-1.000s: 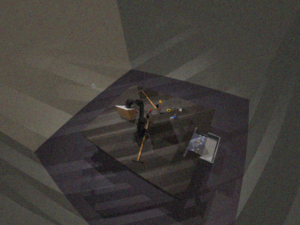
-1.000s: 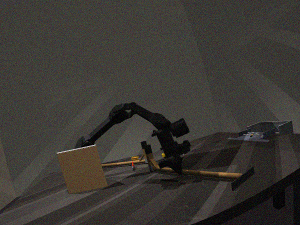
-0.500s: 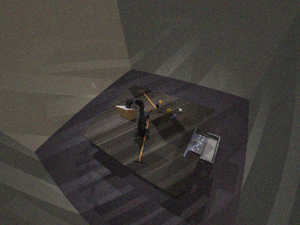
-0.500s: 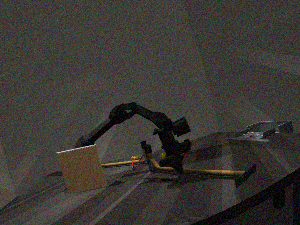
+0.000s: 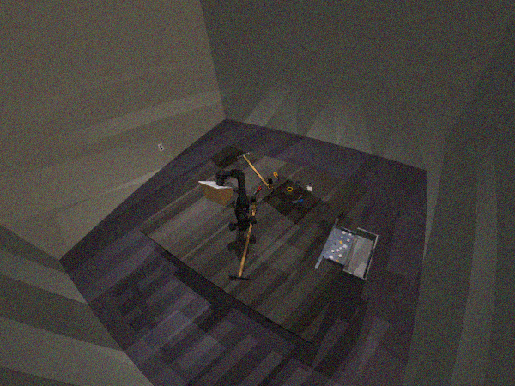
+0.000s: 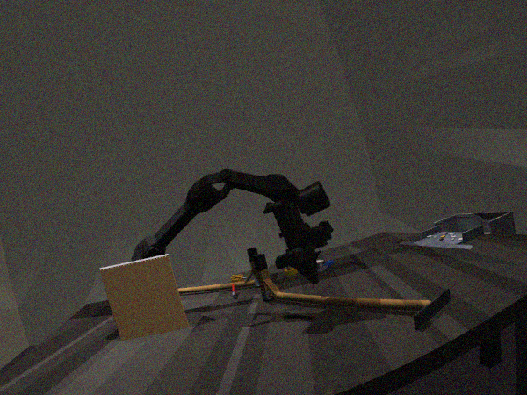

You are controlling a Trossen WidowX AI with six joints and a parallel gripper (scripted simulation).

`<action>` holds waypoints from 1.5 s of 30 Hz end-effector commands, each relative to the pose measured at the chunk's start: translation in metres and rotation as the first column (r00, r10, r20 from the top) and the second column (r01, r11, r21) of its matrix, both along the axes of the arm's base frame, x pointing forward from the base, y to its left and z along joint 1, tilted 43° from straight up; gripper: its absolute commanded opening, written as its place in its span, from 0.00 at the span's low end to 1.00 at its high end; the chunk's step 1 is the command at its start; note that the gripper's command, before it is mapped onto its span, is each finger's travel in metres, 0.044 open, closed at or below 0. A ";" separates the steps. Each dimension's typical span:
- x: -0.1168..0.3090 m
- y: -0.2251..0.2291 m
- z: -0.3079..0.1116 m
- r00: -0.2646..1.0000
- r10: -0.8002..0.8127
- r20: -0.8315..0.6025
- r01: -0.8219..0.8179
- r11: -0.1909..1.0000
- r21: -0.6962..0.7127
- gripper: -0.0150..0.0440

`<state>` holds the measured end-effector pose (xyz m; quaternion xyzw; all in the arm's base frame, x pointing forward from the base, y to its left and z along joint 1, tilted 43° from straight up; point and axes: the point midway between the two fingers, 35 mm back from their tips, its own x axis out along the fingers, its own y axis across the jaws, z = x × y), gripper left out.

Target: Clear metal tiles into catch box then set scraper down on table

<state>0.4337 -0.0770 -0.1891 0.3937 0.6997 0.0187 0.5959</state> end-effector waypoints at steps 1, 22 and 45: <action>0.004 -0.012 0.013 1.000 0.000 0.012 0.000 1.000 -0.009 0.25; -0.024 -0.073 0.064 1.000 0.001 0.010 -0.001 1.000 -0.007 0.25; -0.023 -0.043 0.023 0.999 0.025 0.034 -0.025 1.000 -0.004 0.25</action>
